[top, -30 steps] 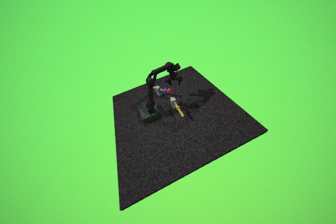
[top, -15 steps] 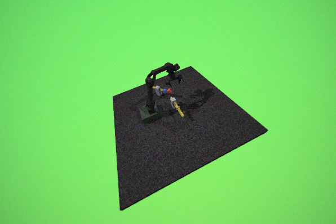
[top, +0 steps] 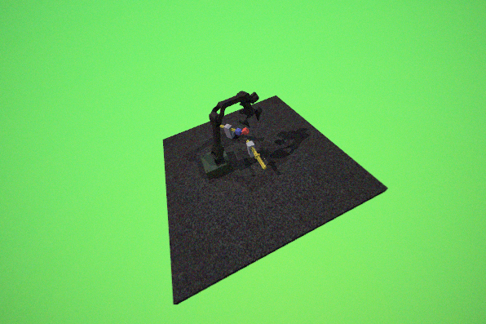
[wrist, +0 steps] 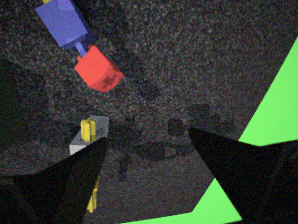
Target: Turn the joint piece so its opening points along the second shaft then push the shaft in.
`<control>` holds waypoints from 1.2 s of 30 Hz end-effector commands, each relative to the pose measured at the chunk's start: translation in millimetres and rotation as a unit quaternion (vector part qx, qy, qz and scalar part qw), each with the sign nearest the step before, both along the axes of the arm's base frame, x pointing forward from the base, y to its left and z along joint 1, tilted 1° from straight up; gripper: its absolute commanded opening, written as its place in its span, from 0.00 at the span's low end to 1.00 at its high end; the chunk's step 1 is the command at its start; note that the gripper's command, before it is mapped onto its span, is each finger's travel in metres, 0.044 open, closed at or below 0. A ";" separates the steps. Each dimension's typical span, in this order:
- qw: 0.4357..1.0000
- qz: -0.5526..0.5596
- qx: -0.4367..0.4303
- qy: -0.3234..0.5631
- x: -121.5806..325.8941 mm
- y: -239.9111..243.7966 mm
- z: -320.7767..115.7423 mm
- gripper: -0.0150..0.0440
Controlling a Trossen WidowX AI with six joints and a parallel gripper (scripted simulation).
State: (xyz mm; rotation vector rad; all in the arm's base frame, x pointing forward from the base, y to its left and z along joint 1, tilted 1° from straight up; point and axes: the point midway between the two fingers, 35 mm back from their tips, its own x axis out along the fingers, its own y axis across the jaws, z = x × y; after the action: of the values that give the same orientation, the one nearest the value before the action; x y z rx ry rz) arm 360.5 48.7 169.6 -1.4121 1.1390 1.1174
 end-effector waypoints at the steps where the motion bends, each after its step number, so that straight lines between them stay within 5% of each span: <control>1: 0.998 0.066 -0.015 0.003 -0.8 0.5 -1.6 1.00; 18: 0.947 0.313 -0.071 0.019 -2.0 1.5 -5.5 1.00; 36: 0.944 0.322 -0.073 0.020 2.5 2.8 -47.2 1.00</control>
State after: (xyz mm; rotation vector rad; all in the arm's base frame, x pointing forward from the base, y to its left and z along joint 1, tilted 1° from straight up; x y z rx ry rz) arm 363.0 51.8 137.5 -1.9597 0.8029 1.5292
